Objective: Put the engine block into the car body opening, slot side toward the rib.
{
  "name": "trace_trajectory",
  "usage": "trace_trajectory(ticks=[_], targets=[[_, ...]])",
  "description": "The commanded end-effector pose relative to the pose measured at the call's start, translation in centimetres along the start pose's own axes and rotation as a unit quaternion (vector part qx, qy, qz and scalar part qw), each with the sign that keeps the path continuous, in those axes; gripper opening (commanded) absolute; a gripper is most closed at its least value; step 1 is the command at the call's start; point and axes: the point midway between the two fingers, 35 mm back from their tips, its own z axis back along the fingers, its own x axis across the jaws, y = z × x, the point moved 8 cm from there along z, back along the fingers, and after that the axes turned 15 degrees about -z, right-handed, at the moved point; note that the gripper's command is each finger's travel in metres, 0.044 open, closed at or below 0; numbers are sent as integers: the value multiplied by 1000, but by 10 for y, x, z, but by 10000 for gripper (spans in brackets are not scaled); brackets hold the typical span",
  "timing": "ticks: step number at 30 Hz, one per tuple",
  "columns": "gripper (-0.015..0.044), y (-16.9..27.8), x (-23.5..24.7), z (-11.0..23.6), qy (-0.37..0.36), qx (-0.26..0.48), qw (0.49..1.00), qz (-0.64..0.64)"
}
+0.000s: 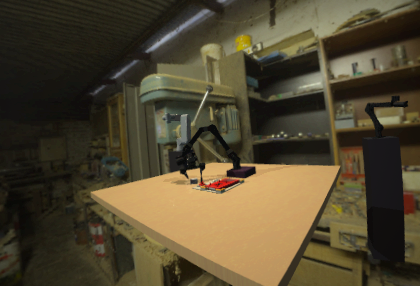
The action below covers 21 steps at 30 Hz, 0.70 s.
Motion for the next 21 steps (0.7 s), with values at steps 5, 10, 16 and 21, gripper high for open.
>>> trace_trajectory(ticks=[5,10,16,21], targets=[[440,-26,5,-5,10,112,994,-6],[440,-43,10,-8,31,187,982,-10],[440,-64,16,-9,73,269,960,-11],[440,-83,22,-8,120,328,937,-10]])
